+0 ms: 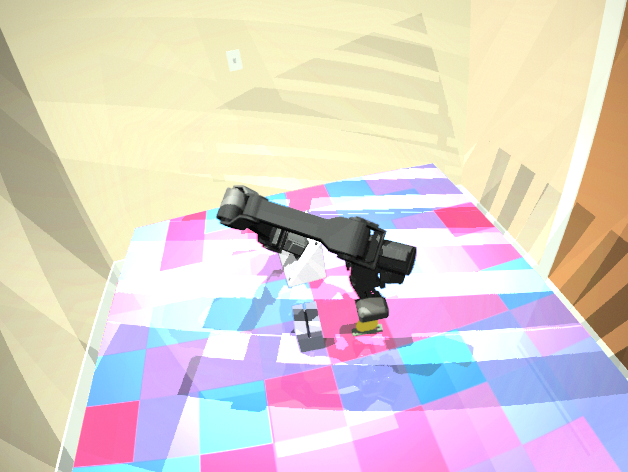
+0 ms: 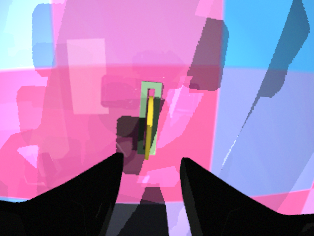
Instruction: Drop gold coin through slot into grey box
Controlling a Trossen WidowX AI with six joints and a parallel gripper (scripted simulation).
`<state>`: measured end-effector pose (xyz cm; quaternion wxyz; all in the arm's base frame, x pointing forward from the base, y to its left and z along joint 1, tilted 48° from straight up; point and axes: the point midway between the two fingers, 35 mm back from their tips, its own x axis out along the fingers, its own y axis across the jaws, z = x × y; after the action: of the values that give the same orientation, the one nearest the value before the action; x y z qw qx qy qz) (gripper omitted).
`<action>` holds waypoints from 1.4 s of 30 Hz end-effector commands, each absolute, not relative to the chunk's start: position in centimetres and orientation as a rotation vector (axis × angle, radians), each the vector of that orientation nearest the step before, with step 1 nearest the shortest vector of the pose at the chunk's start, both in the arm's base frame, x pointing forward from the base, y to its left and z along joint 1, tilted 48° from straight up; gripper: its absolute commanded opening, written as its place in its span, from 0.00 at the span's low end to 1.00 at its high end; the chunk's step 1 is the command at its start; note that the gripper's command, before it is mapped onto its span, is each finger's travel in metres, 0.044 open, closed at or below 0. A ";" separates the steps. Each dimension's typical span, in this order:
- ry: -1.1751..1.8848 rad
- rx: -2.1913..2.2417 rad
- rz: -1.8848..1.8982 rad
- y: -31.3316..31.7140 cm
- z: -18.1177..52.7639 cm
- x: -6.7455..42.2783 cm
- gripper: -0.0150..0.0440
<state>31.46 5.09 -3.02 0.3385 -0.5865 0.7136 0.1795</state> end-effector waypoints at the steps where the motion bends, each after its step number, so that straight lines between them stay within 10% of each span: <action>1: 1.871 -1.537 0.472 3.9 -4.0 31.1 0.53; 42: 1.872 -1.539 0.469 -0.3 -8.1 30.6 0.53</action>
<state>31.09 0.41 -7.57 0.3378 -0.5872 0.7138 0.1775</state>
